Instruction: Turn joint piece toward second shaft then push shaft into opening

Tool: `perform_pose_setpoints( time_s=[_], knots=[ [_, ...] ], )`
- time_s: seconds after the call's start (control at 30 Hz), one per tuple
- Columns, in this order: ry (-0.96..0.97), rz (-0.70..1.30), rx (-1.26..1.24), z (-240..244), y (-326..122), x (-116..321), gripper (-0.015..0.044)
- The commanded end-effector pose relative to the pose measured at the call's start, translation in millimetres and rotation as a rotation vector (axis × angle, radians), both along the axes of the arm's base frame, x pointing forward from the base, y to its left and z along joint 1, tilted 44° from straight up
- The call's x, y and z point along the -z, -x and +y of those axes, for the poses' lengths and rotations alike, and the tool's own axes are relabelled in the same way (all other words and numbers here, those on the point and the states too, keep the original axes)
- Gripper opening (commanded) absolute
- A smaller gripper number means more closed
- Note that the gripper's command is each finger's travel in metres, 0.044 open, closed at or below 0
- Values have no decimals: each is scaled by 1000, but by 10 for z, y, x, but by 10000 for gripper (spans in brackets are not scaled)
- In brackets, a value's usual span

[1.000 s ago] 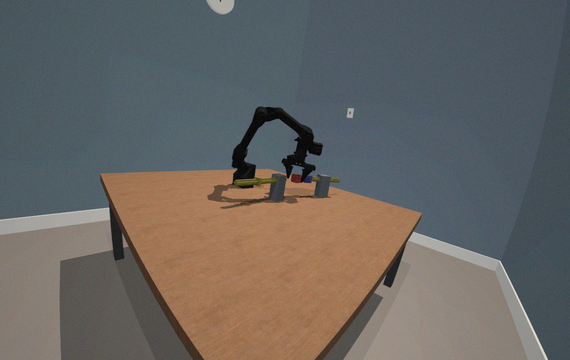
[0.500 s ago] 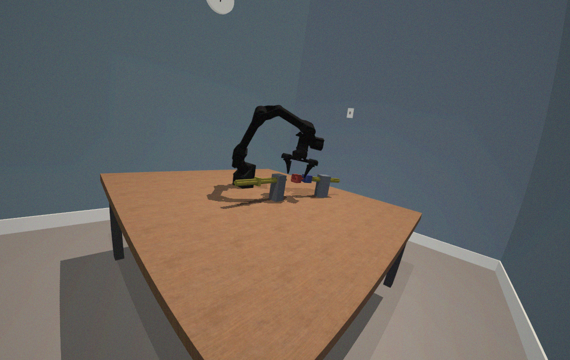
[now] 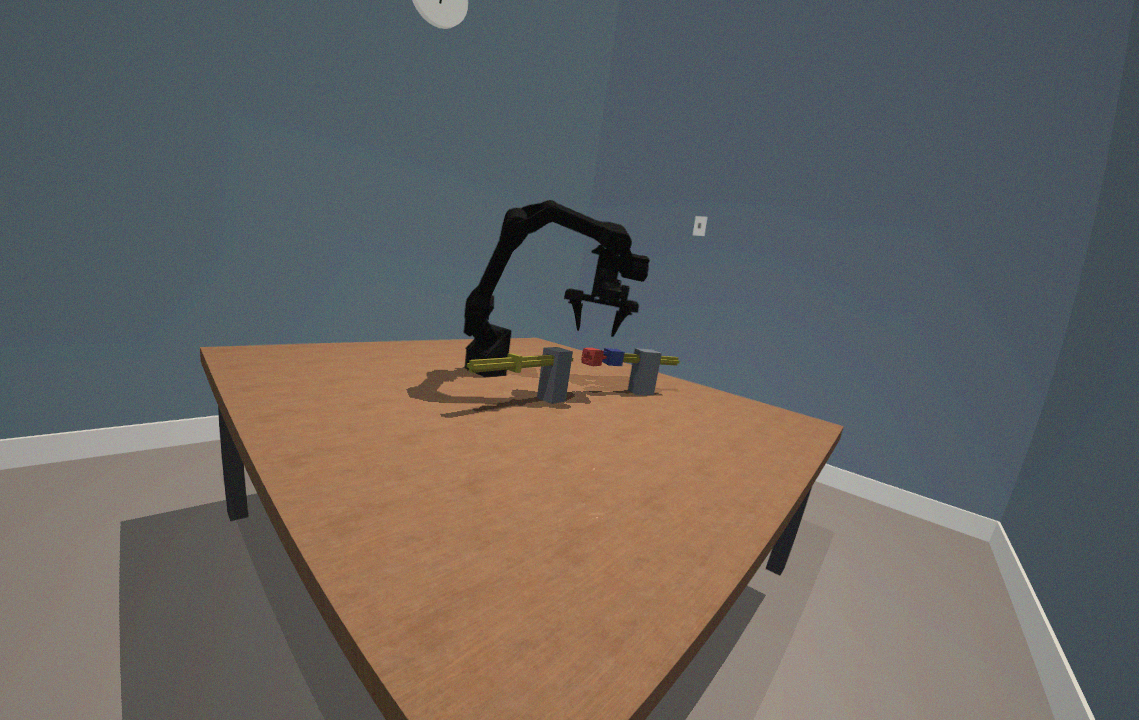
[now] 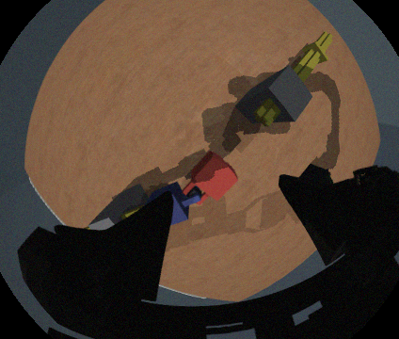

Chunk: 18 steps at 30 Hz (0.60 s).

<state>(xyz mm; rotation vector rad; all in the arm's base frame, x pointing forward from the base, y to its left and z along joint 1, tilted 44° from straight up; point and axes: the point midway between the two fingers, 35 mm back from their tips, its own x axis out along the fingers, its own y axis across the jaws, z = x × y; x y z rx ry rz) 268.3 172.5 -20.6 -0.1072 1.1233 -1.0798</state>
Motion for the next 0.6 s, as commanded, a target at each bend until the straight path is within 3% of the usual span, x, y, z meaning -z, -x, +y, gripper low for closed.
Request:
perform_pose_setpoints(
  time_s=[0.0, 0.43, 0.57],
  knots=[
    [-24, 107, -103, 108, 3, -139, 440],
    [-60, 421, -416, 345, 62, -470, 440],
    [-61, 437, -432, 356, 66, -487, 440]
  ],
)
